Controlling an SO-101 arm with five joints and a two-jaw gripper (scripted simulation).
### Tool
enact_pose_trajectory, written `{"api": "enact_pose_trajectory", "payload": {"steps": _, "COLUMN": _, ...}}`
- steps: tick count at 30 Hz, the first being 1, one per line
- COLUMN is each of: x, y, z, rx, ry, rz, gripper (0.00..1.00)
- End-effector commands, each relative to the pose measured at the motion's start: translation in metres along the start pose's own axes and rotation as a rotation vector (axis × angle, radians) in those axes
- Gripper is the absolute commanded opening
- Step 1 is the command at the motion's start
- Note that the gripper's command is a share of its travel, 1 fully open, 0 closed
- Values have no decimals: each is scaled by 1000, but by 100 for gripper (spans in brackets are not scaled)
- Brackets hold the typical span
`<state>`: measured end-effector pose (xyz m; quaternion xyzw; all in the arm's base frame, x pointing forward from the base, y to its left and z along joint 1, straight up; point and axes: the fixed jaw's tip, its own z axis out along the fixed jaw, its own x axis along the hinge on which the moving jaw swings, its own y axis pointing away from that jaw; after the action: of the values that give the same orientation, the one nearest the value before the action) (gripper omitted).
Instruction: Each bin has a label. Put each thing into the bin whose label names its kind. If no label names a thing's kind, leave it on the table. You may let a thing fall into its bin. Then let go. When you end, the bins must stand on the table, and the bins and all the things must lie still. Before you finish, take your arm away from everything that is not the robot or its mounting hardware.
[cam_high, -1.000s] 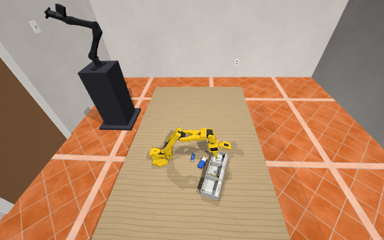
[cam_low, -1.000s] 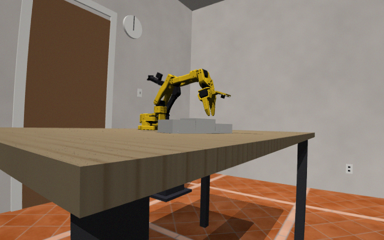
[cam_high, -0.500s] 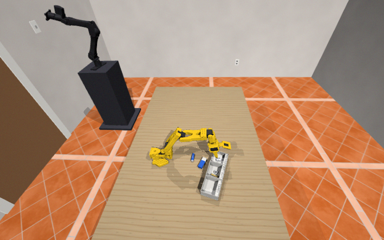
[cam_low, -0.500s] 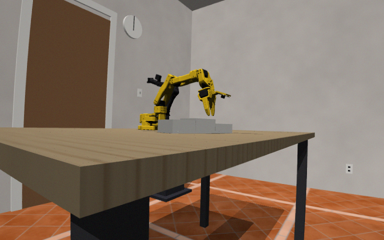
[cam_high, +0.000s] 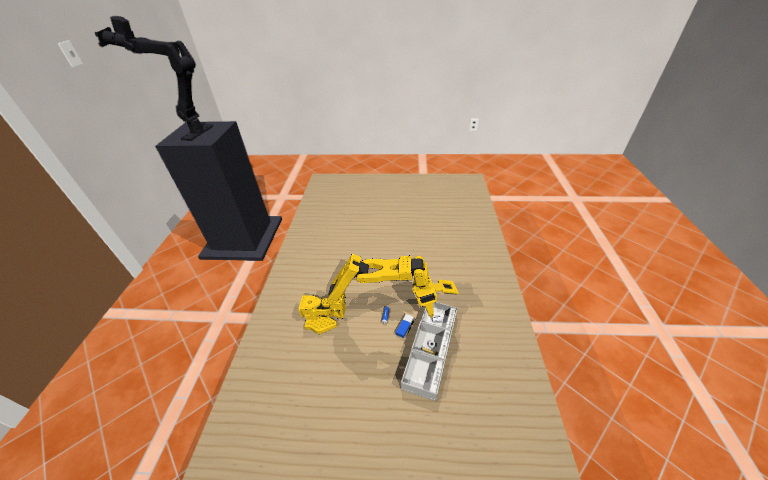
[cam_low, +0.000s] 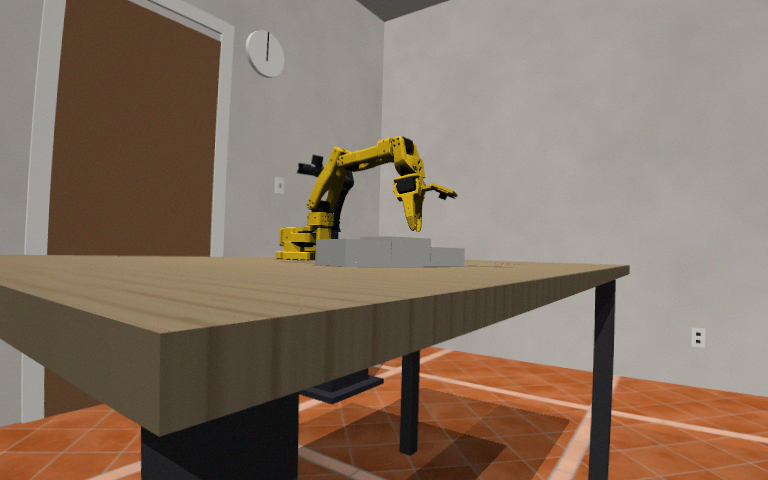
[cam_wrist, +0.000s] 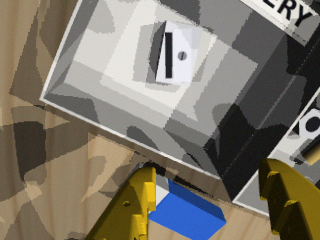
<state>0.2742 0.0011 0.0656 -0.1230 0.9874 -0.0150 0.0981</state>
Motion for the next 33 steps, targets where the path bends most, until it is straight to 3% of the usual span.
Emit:
{"api": "enact_pose_trajectory", "payload": {"steps": 1, "x": 3, "y": -3, "z": -17, "rx": 21, "ry": -53, "rz": -121, "gripper": 20}}
{"api": "enact_pose_trajectory", "payload": {"steps": 22, "x": 54, "y": -3, "z": -17, "rx": -48, "ry": 73, "rz": -747, "gripper": 26}}
{"api": "enact_pose_trajectory", "payload": {"steps": 33, "x": 66, "y": -2, "z": -17, "rx": -76, "ry": 94, "rz": -888, "gripper": 27}}
